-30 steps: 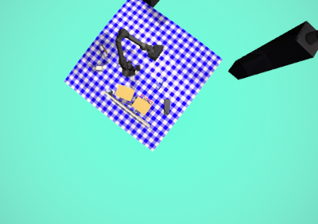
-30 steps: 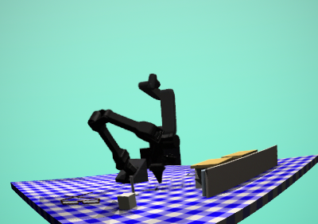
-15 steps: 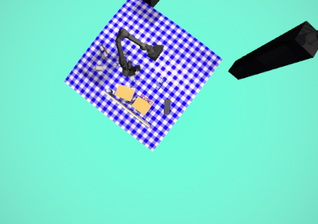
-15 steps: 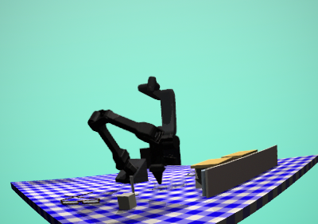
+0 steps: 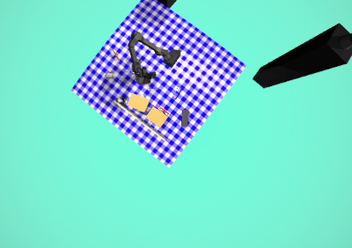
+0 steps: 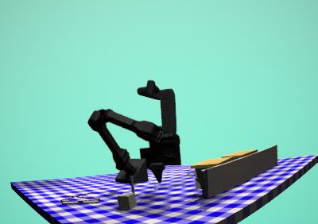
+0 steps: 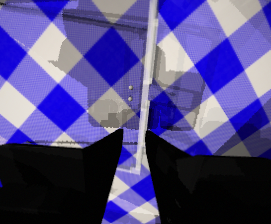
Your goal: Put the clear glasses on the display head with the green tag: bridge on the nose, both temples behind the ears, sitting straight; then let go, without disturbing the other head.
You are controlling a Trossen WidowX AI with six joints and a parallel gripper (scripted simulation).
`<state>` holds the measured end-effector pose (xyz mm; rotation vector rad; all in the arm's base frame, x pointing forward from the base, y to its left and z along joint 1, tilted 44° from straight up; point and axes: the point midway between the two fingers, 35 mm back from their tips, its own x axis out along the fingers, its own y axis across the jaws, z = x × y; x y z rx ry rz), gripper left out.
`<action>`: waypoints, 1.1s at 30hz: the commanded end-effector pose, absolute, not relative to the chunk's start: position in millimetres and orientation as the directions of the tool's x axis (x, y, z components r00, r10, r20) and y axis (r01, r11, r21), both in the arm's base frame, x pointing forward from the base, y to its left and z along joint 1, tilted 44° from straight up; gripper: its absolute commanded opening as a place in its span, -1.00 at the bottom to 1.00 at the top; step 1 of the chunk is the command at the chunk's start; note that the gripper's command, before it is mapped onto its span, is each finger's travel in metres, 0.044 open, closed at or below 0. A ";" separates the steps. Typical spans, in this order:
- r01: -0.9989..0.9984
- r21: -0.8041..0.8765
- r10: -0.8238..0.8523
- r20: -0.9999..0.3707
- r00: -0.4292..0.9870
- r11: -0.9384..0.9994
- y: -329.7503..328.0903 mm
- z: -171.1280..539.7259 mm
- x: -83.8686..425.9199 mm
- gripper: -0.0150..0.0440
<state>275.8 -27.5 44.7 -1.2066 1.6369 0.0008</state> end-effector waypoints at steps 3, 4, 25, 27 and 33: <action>-0.691 -0.528 -0.689 -0.722 0.060 0.493 -23.9 44.4 272.2 -0.13; -0.692 -0.528 -0.689 -0.722 0.060 0.493 -23.4 44.4 271.7 -0.13; -0.694 -0.529 -0.689 -0.722 0.064 0.489 2.6 79.8 276.5 0.19; -0.689 -0.528 -0.688 -0.723 0.059 0.496 6.3 81.3 273.1 0.19; -0.689 -0.528 -0.688 -0.723 0.059 0.496 6.3 81.3 273.1 -0.02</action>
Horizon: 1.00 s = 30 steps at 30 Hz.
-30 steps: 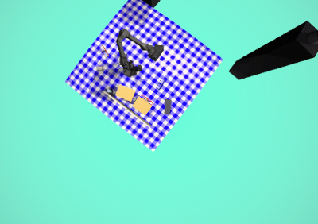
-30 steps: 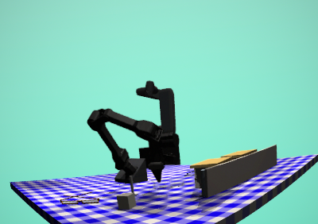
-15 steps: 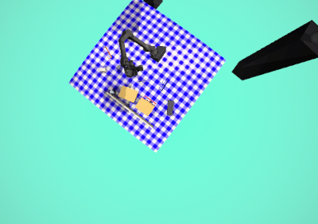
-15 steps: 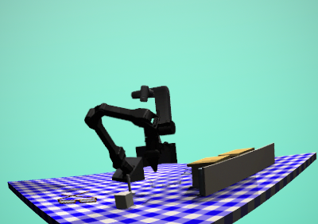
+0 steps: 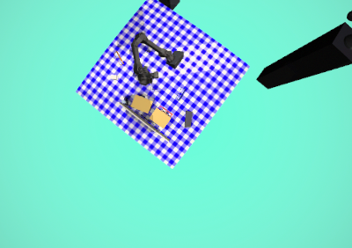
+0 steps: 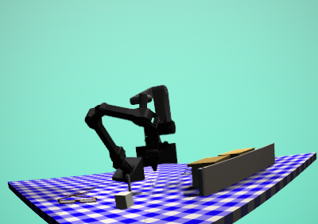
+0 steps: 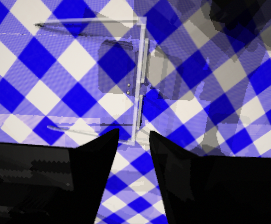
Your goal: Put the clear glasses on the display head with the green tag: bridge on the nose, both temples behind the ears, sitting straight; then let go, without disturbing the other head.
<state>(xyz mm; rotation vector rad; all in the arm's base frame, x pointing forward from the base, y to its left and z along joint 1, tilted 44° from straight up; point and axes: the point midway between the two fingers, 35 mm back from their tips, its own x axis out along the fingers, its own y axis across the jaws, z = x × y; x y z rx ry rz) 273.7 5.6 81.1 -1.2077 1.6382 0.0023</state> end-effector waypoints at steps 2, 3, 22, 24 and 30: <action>-0.689 -0.528 -0.688 -0.723 0.059 0.496 6.3 81.3 273.1 -0.02; -0.689 -0.528 -0.688 -0.723 0.059 0.496 6.1 81.1 273.1 -0.02; -0.689 -0.528 -0.687 -0.724 0.060 0.496 -12.9 60.1 276.4 -0.02; -0.689 -0.528 -0.687 -0.724 0.060 0.496 -15.2 57.8 276.6 -0.02; -0.689 -0.529 -0.688 -0.723 0.060 0.495 -22.1 50.9 276.9 -0.02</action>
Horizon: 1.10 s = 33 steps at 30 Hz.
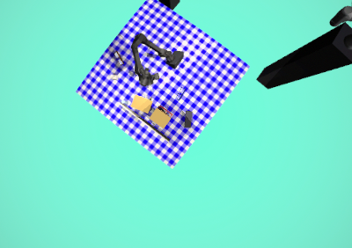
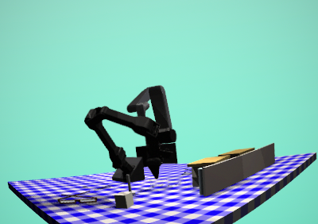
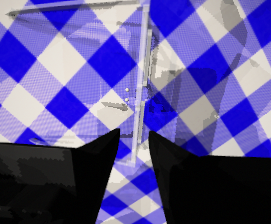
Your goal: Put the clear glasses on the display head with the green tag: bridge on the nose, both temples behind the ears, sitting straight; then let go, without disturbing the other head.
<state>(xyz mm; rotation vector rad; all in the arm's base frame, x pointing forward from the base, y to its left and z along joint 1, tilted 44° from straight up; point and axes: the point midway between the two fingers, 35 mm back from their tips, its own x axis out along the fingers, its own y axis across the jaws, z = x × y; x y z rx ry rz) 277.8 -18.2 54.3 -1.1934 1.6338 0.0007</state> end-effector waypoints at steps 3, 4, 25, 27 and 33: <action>-0.689 -0.529 -0.689 -0.723 0.060 0.495 -25.6 47.5 276.9 -0.02; -0.689 -0.529 -0.689 -0.723 0.060 0.495 -26.7 46.4 276.9 -0.02; -0.684 -0.531 -0.687 -0.724 0.061 0.499 -32.9 40.3 277.4 -0.35; -0.684 -0.531 -0.687 -0.724 0.061 0.499 -32.9 40.3 277.4 -0.40; -0.684 -0.531 -0.687 -0.724 0.061 0.499 -32.9 40.3 277.4 -0.49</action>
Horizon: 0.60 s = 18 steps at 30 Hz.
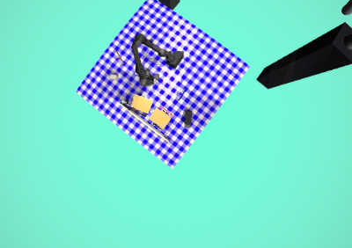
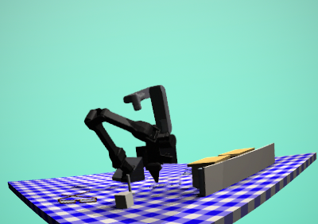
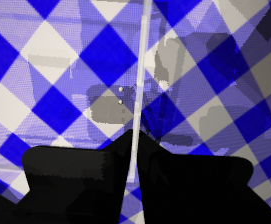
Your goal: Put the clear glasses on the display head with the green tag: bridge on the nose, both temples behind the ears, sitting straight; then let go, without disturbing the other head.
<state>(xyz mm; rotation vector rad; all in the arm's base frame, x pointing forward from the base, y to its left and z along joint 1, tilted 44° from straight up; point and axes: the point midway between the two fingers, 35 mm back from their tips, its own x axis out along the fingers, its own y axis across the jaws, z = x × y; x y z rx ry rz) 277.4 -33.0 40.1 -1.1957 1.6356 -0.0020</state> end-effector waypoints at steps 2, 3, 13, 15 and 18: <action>-0.684 -0.531 -0.687 -0.724 0.062 0.499 -32.3 40.8 277.5 -0.49; -0.685 -0.531 -0.686 -0.725 0.062 0.499 -30.9 42.0 277.8 -0.49; -0.688 -0.525 -0.682 -0.729 0.061 0.500 5.0 75.8 278.8 -0.49; -0.689 -0.525 -0.682 -0.729 0.060 0.500 12.1 83.0 278.4 -0.49; -0.689 -0.525 -0.684 -0.727 0.060 0.499 22.6 94.1 277.6 -0.49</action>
